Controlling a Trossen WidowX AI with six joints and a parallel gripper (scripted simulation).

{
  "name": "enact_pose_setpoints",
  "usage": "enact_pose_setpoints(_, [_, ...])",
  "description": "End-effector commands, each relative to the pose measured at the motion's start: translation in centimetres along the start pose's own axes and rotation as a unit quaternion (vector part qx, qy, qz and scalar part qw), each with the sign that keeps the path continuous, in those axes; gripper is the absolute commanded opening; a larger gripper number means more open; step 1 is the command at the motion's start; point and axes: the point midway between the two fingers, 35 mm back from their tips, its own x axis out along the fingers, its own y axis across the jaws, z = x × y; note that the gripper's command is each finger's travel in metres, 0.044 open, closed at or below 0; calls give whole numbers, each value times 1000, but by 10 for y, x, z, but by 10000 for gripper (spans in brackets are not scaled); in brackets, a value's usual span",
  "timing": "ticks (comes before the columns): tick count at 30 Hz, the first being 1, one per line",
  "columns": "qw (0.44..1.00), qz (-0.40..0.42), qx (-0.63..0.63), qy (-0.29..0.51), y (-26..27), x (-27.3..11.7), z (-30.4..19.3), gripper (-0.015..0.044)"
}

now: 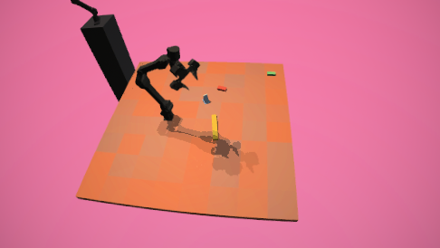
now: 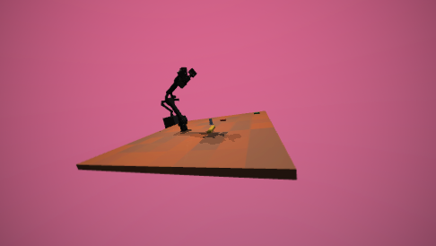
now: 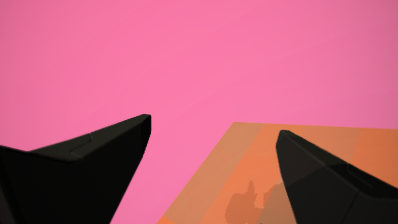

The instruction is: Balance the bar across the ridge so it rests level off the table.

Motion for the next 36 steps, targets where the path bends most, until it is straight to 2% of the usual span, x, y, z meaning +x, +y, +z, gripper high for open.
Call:
enact_pose_setpoints(1, [998, -7, -24, 52, 1, 17, -35, 315])
enact_pose_setpoints(18, [959, -77, -49, 268, -14, 59, -171, 315])
enact_pose_setpoints(36, [857, -223, -38, 463, -62, 53, -296, 315])
